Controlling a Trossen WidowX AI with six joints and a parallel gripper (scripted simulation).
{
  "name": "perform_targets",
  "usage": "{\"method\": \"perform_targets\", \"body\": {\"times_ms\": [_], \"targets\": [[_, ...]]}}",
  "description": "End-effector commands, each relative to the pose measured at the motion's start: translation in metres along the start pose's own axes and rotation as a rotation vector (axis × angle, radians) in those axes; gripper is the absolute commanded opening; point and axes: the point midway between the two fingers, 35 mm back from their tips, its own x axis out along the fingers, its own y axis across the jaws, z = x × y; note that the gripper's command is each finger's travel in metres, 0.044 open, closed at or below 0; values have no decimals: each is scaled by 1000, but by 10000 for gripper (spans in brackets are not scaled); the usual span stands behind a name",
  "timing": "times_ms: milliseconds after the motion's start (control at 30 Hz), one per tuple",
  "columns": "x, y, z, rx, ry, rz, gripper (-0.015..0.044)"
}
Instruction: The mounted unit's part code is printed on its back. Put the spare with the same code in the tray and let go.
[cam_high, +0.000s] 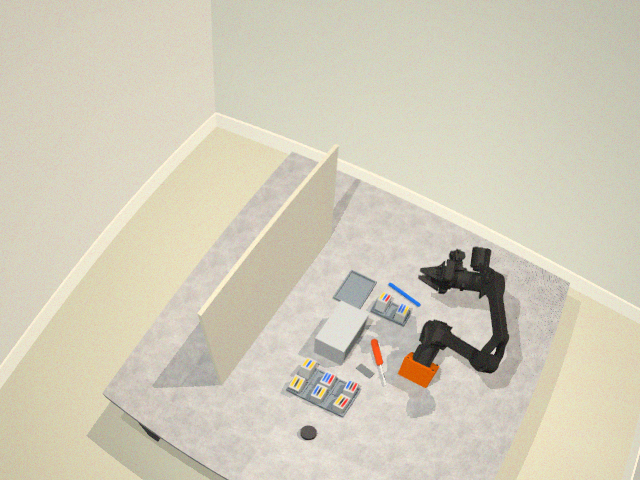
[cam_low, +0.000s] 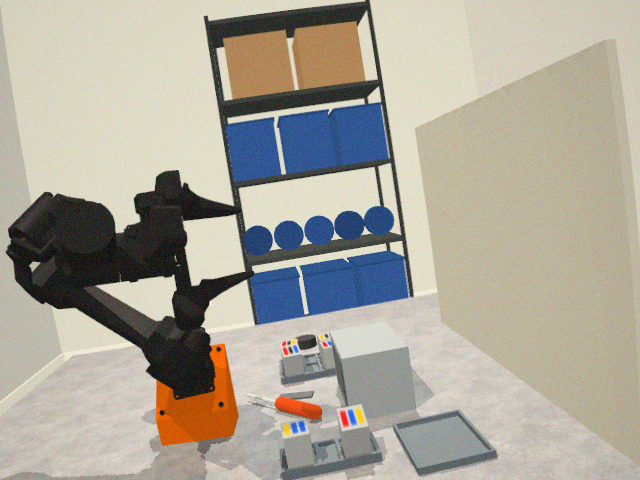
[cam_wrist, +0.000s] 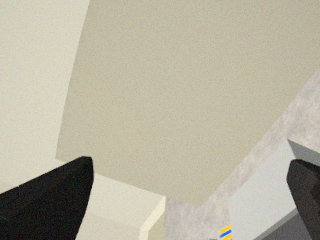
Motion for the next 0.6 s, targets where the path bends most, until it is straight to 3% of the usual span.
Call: {"method": "perform_targets", "body": {"times_ms": [0, 200, 300, 567], "targets": [[0, 0, 0, 0, 0, 0, 426], [1, 0, 0, 7, 9, 5, 440], [9, -6, 0, 86, 115, 39, 440], [28, -31, 23, 215, 370, -75, 440]]}}
